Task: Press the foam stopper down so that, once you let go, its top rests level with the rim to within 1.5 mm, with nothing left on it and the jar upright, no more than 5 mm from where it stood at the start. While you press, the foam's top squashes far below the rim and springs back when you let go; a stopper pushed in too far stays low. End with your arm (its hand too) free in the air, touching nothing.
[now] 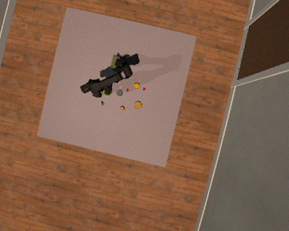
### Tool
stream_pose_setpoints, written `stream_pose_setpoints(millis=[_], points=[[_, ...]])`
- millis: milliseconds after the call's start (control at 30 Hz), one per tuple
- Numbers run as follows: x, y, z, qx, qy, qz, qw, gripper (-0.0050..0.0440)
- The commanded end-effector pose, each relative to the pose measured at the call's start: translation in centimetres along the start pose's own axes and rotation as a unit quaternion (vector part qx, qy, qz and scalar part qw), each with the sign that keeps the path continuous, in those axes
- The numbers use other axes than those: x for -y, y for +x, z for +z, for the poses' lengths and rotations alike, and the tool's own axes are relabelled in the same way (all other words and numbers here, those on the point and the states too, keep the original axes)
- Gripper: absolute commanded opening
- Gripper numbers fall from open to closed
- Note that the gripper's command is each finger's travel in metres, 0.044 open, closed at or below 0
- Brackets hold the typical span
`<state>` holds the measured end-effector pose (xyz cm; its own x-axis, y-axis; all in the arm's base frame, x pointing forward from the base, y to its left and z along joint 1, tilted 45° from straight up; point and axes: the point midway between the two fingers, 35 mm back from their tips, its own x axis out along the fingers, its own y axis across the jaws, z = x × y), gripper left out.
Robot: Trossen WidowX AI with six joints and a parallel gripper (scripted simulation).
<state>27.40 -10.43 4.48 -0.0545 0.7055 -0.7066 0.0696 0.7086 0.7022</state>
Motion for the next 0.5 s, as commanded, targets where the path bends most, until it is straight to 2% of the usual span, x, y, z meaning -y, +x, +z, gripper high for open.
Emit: stream_pose_setpoints(millis=[0, 467], points=[[0.13, -2.11, -0.27, -0.002, 0.001, 0.001, 1.000, 0.0000], [0.13, -1.77, -0.18, 0.005, 0.002, -0.001, 1.000, 0.0000]])
